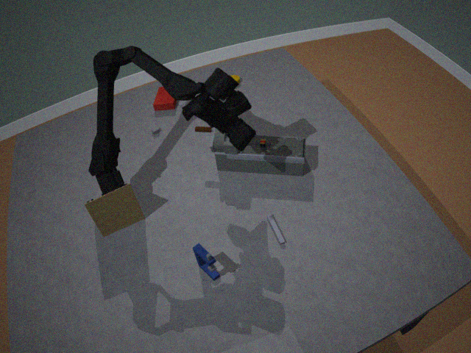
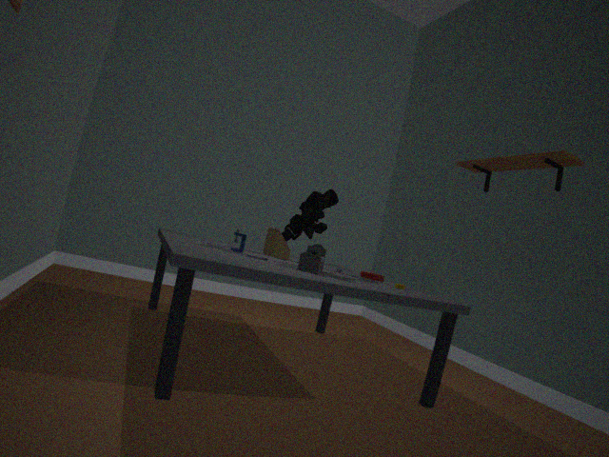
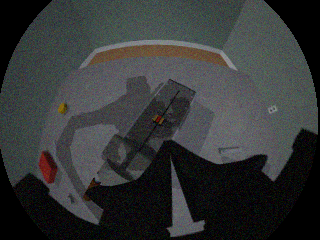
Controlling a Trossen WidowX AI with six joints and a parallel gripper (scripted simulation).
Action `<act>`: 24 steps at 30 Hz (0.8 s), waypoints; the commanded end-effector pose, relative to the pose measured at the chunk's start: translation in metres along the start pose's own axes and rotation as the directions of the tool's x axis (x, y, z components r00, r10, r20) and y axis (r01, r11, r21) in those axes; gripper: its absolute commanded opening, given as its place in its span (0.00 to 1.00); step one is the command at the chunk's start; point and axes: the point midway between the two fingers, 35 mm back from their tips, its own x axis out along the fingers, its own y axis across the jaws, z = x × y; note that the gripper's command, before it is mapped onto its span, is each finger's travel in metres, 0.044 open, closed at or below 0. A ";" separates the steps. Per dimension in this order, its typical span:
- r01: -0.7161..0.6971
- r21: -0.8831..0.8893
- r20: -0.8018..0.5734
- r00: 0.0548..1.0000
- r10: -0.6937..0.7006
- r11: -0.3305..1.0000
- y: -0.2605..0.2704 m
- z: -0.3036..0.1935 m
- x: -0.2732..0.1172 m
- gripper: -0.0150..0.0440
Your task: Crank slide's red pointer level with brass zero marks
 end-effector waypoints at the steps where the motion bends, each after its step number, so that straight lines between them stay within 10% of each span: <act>1: 0.000 0.000 0.000 1.000 0.000 1.000 0.000 0.000 0.000 0.25; 8: 0.000 0.000 0.000 1.000 0.000 1.000 0.000 0.000 0.000 0.25; 24: 0.000 0.000 0.000 1.000 0.000 1.000 0.000 0.000 0.000 0.97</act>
